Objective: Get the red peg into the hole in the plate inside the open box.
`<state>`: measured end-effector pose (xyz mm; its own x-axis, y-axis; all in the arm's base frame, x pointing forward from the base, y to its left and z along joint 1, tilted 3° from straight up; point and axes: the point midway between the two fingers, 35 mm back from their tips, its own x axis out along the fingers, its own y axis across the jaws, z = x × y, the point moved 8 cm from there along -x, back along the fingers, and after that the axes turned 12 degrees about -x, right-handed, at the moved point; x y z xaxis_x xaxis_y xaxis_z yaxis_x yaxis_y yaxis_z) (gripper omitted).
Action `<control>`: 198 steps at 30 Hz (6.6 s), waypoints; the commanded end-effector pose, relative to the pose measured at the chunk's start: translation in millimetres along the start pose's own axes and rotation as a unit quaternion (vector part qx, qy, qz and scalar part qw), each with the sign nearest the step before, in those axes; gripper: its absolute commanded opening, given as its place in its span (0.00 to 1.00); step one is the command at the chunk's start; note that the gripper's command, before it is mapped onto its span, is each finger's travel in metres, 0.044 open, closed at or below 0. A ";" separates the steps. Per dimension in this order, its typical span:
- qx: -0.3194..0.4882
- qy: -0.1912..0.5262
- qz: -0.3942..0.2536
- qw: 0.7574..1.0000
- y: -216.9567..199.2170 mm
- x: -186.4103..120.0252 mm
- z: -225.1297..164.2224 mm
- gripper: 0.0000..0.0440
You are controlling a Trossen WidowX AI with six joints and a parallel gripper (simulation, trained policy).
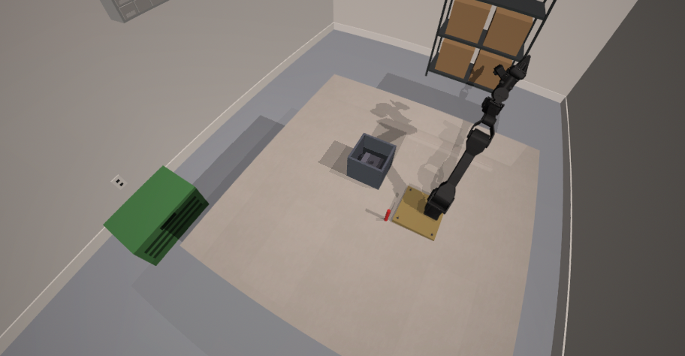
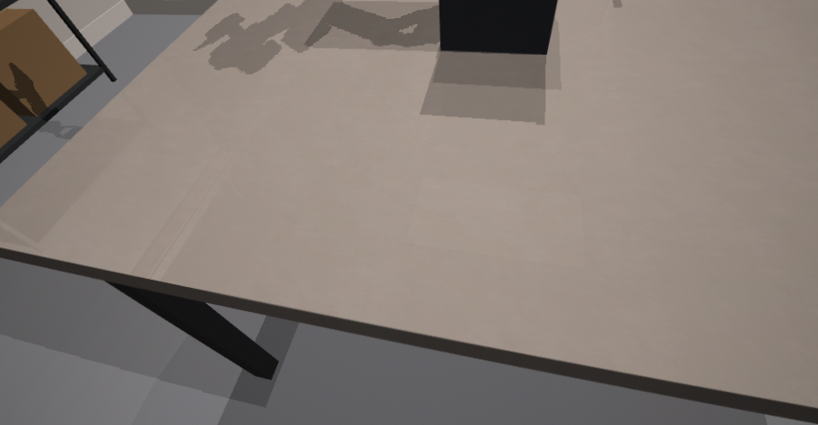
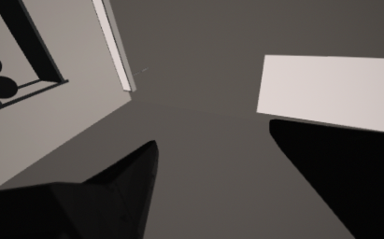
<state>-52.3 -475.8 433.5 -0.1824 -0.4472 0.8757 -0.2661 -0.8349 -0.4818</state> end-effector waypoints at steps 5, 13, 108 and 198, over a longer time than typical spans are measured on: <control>0.005 0.001 0.049 0.999 10.6 -2.6 12.3 1.00; 0.066 -0.017 0.116 0.991 5.1 -1.8 48.9 1.00; 0.716 0.035 0.673 0.180 -380.5 -172.1 216.1 0.99; -0.021 0.365 0.908 0.205 -443.3 -500.1 13.7 1.00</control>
<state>171.4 112.0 219.9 -0.0796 0.1985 -0.9769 0.8609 0.5078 0.0331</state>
